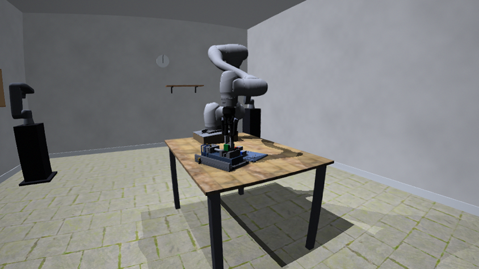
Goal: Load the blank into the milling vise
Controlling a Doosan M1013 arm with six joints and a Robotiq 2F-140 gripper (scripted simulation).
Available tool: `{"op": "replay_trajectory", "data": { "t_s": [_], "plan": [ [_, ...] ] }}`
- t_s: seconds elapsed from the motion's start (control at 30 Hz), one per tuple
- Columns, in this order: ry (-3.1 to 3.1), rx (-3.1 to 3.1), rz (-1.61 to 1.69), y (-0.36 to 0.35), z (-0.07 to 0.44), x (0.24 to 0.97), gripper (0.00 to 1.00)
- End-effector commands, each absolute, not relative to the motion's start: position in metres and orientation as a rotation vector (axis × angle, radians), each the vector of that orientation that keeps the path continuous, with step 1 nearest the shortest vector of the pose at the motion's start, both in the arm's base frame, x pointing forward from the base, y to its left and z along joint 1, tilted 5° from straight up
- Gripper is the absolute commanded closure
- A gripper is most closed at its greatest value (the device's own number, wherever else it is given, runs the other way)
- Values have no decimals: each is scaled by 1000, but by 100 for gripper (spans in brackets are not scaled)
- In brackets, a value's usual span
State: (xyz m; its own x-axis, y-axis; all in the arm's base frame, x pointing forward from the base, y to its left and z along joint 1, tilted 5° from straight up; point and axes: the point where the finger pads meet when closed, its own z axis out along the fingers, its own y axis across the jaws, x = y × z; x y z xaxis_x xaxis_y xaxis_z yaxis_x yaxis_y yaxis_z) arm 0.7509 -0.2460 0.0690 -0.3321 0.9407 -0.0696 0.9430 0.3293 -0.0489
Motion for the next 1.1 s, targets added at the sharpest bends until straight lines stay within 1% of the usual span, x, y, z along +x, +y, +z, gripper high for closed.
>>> {"op": "replay_trajectory", "data": {
  "t_s": [0.0, 1.07],
  "plan": [
    [2538, 1799, -125, -246, 69, 751, 100],
    [2538, 1799, -125, -246, 66, 751, 100]
  ]
}}
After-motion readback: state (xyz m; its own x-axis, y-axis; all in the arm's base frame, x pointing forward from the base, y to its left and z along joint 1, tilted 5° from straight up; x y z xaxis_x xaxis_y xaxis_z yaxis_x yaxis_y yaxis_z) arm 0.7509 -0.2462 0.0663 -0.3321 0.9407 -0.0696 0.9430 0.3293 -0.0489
